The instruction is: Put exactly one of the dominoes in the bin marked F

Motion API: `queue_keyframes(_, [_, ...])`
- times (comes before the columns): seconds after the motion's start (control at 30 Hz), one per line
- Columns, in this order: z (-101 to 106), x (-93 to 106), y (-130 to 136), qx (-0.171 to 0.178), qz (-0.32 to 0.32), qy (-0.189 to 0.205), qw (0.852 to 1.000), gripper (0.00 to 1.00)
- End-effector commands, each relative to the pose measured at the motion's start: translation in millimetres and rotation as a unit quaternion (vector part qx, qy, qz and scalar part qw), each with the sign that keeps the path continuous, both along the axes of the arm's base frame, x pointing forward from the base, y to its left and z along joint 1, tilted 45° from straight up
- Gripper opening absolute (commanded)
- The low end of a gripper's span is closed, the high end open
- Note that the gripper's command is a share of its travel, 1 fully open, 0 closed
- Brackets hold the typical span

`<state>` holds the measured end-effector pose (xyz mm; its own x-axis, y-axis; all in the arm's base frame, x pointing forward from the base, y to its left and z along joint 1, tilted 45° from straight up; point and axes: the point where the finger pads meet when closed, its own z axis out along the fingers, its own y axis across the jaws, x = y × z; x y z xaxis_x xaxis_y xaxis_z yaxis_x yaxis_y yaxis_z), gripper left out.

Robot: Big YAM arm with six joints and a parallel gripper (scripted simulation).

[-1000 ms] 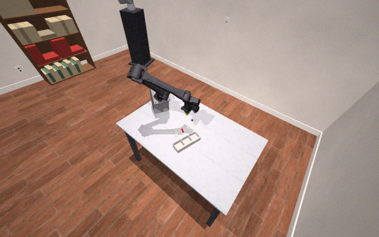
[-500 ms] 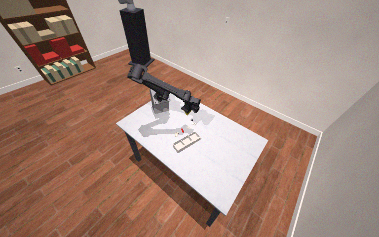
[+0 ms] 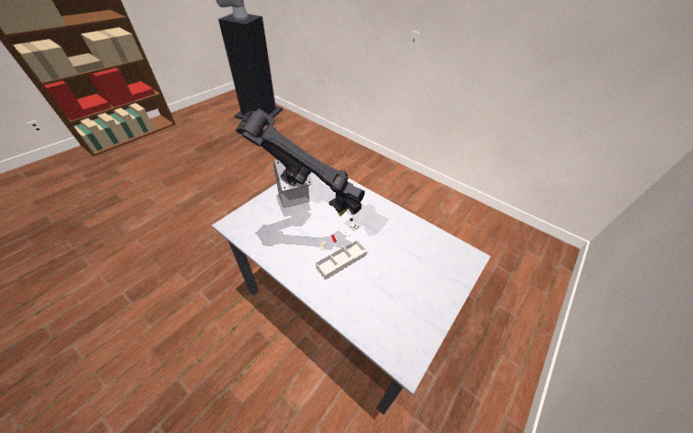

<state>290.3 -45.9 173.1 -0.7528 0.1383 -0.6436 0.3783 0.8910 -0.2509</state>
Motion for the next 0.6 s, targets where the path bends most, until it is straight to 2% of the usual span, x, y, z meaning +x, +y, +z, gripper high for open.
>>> queue_keyframes(0.0, [30, 22.0, -12, 0.016, -0.021, -0.042, 0.999, 0.09])
queue_keyframes(0.03, [31, 24.6, -21, 0.032, -0.048, -0.066, 0.996, 0.09])
queue_keyframes(0.5, [39, 59.6, -137, 0.016, -0.04, -0.058, 0.997, 0.09])
queue_keyframes(0.57, [39, 59.6, -137, 0.016, -0.04, -0.058, 0.997, 0.09])
